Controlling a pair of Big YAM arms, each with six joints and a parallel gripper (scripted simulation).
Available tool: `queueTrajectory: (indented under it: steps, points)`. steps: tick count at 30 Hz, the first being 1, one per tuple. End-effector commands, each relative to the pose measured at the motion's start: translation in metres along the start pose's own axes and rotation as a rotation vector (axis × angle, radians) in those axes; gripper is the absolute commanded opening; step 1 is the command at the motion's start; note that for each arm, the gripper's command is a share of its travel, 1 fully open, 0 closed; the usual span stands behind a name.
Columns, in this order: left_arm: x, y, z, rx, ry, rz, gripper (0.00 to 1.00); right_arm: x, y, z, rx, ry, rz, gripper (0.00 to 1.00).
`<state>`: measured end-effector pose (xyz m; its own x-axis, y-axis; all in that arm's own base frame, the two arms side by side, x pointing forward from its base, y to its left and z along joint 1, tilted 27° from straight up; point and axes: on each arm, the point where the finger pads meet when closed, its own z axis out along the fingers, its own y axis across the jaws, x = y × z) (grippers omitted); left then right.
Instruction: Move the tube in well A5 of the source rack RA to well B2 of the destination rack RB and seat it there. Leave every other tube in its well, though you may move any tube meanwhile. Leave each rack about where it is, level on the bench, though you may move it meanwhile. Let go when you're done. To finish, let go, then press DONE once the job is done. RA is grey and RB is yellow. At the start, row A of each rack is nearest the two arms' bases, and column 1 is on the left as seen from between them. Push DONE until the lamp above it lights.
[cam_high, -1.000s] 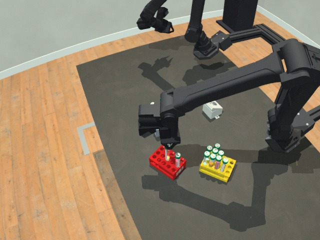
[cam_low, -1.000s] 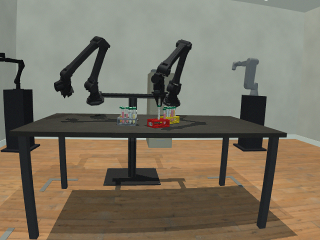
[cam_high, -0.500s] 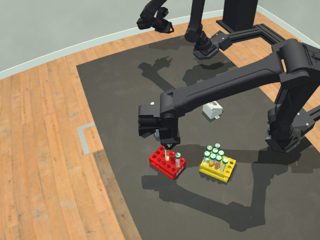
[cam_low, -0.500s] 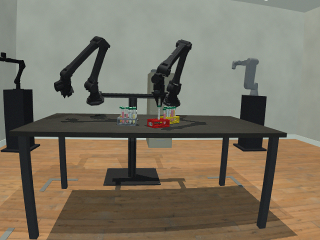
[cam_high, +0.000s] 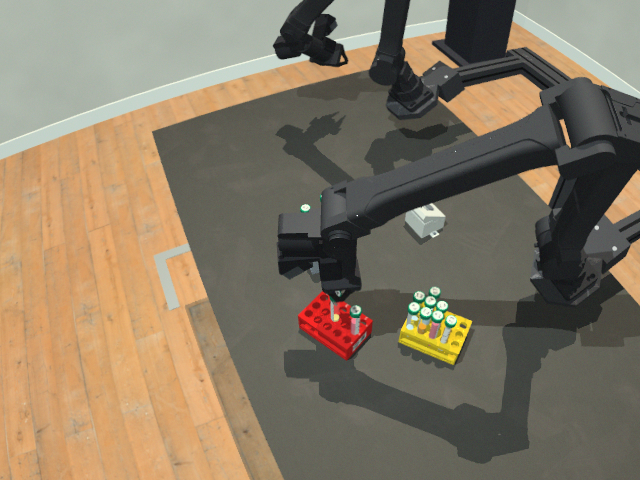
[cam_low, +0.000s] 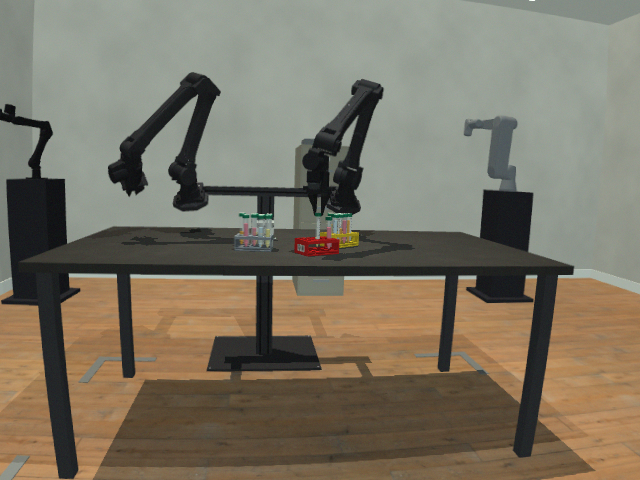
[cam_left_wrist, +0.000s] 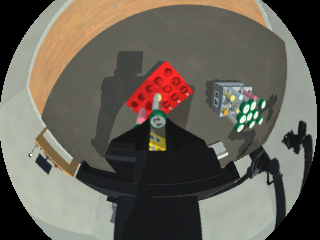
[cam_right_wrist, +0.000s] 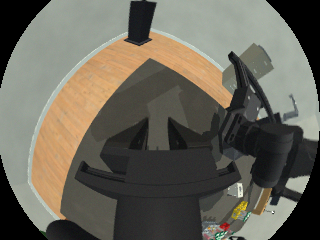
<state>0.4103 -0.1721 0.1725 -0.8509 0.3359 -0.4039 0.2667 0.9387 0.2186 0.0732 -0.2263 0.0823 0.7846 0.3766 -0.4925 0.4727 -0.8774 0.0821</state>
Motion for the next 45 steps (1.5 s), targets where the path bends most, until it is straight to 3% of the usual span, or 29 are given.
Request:
queueTrajectory:
  steps: [1,5,28,45]
  points:
    - [0.002,0.004,0.011,-0.004,0.011,-0.002,0.0,-0.002,0.007,-0.005,-0.015,0.003,0.01,0.3]
    - [0.001,0.005,0.005,-0.002,-0.003,-0.009,0.0,-0.002,0.007,-0.005,-0.015,0.003,0.01,0.3]
    - [0.003,0.004,0.022,-0.003,0.012,-0.001,0.0,-0.002,0.007,-0.005,-0.015,0.003,0.01,0.3]
    - [0.001,0.003,0.016,-0.001,-0.001,-0.004,0.0,-0.002,0.007,-0.005,-0.015,0.003,0.01,0.3]
